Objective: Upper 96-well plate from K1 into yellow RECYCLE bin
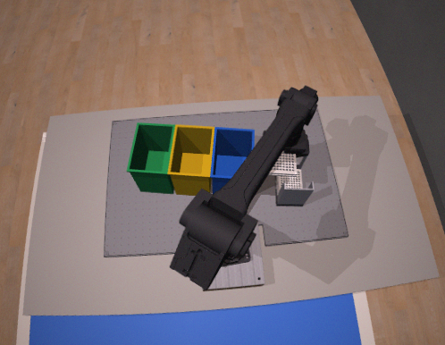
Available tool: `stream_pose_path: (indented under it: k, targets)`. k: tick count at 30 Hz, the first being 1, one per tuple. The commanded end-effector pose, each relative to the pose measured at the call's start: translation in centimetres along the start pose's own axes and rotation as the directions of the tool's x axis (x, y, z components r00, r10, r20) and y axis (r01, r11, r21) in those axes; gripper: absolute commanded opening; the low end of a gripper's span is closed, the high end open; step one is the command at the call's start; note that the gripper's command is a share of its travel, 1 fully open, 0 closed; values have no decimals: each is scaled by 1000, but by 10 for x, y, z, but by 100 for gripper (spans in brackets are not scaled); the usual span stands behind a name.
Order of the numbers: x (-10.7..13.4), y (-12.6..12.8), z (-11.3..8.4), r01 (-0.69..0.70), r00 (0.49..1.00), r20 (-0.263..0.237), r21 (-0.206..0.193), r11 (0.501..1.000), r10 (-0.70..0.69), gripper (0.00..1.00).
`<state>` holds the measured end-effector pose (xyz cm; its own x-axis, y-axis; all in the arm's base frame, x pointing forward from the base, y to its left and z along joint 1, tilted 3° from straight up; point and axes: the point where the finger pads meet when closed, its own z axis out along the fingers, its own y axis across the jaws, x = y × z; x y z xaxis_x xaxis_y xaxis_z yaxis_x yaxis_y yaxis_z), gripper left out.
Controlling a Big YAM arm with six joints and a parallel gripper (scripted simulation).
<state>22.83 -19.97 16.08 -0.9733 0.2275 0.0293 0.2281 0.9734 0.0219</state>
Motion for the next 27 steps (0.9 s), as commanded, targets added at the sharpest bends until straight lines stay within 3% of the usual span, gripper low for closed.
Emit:
stream_pose_path:
  k: [1, 10, 11, 14, 27]
  targets:
    - [2, 19, -2, -13, 1000, -5, -6, 1000, 13, 0]
    - [0, 42, -1, -13, 1000, -6, -7, 1000, 13, 0]
    - [-1, 45, 4, -14, 1000, -27, -13, 1000, 13, 0]
    - [-1, 55, -2, -13, 1000, -5, -7, 1000, 13, 0]
    - [-5, 91, -1, -13, 1000, -8, -8, 1000, 13, 0]
